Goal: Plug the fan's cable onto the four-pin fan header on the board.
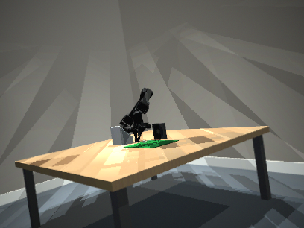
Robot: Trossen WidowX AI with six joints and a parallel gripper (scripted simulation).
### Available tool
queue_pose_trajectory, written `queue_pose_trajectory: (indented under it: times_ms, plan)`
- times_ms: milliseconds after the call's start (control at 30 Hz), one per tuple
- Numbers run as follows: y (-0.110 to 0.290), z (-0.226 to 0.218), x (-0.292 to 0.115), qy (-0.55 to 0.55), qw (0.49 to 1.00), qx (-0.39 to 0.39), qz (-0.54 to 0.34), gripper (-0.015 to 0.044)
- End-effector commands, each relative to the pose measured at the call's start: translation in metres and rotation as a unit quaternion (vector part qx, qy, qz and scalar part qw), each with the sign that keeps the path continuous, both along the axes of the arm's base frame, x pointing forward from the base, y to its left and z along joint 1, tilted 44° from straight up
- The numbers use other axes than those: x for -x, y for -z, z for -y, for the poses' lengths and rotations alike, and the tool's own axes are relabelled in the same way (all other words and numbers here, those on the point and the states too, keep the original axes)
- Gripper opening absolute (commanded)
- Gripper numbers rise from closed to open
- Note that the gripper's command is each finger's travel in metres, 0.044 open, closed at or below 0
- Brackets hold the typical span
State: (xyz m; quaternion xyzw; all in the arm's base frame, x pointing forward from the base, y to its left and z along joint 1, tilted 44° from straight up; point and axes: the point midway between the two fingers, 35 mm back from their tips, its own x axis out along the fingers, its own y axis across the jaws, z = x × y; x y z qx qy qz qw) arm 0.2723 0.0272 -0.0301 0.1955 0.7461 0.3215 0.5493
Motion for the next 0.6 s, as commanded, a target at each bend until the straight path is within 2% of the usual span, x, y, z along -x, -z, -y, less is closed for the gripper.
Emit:
queue_pose_trajectory:
  times_ms: [0,567]
  plan:
    - [-0.011,0.012,-0.005,0.000,1.000,0.003,0.006,0.0000]
    - [-0.050,0.049,-0.007,0.001,1.000,0.003,0.004,0.0000]
